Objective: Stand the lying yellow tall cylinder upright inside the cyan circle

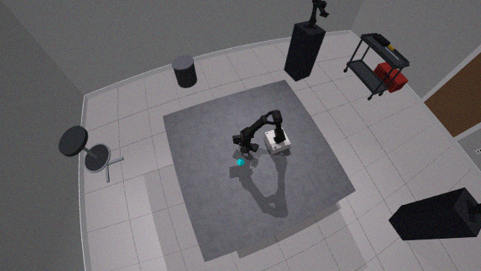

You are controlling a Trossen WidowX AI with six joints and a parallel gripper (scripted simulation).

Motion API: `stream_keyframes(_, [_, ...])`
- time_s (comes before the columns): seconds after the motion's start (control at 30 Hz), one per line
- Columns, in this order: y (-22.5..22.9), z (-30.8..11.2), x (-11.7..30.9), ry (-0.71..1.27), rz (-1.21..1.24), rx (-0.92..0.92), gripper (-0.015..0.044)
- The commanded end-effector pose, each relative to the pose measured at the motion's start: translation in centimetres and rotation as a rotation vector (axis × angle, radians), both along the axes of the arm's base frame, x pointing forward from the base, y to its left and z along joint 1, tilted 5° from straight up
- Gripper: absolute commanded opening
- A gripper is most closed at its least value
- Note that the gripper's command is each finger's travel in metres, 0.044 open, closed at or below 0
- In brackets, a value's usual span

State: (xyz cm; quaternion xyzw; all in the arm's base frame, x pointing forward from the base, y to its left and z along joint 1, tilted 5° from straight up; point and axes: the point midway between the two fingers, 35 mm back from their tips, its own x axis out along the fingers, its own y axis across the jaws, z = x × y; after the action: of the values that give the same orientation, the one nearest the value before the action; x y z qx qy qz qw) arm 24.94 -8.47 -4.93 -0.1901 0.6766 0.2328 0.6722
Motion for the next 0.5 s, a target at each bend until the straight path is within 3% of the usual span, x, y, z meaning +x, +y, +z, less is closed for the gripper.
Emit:
stream_keyframes(0.0, [0.1,0.0,0.0,-0.001,-0.004,0.003,0.0105])
stream_keyframes(0.47, [-0.4,1.5,1.1,-0.045,-0.033,-0.013,0.0105])
